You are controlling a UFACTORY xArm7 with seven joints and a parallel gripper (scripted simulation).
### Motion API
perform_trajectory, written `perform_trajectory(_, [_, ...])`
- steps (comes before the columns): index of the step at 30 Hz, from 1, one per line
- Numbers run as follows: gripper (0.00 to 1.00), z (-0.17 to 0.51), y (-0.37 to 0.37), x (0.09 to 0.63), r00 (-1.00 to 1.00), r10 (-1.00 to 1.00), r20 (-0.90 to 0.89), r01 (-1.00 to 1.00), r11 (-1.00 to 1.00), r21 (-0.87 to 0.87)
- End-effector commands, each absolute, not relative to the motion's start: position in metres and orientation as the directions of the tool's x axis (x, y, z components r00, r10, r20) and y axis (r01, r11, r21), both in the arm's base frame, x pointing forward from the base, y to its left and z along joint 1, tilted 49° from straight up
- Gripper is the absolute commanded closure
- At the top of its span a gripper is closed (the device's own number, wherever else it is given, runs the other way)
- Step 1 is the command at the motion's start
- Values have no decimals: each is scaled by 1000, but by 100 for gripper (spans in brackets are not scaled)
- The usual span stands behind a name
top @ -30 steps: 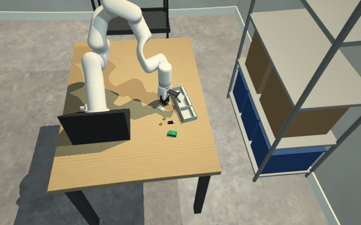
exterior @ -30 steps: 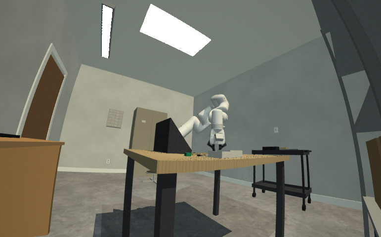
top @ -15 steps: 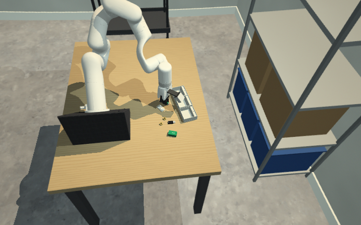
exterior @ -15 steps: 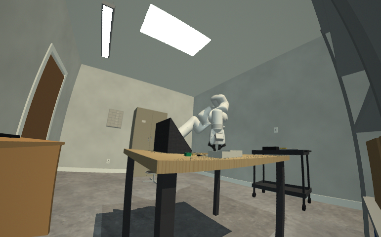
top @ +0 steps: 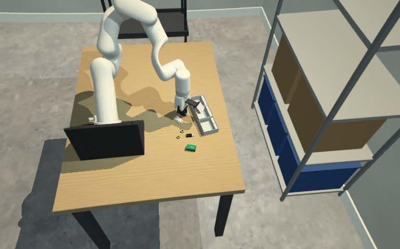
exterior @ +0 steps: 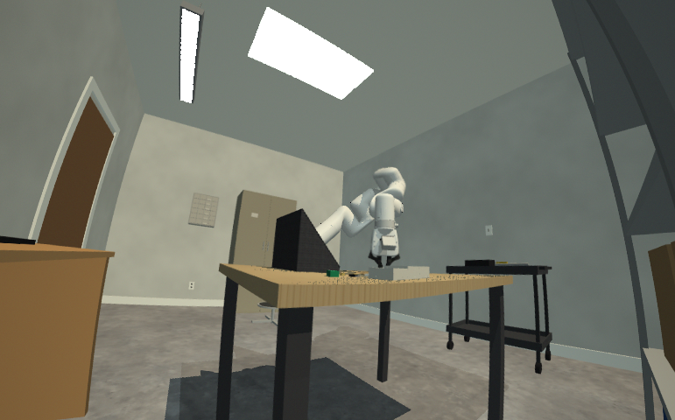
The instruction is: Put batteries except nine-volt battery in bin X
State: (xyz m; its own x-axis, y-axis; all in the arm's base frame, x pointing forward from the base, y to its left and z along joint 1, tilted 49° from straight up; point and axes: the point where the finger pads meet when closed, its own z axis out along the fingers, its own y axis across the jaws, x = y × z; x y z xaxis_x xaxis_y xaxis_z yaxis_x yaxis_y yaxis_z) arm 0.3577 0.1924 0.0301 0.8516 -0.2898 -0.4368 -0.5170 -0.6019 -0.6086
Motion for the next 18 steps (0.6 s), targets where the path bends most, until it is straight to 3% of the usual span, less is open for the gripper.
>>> perform_trajectory(1, [100,31,191,359,852,-293,-435,-518,-601,-609])
perform_trajectory(18, [100,50,169,362,852,-293,-435,-517,-601,-609])
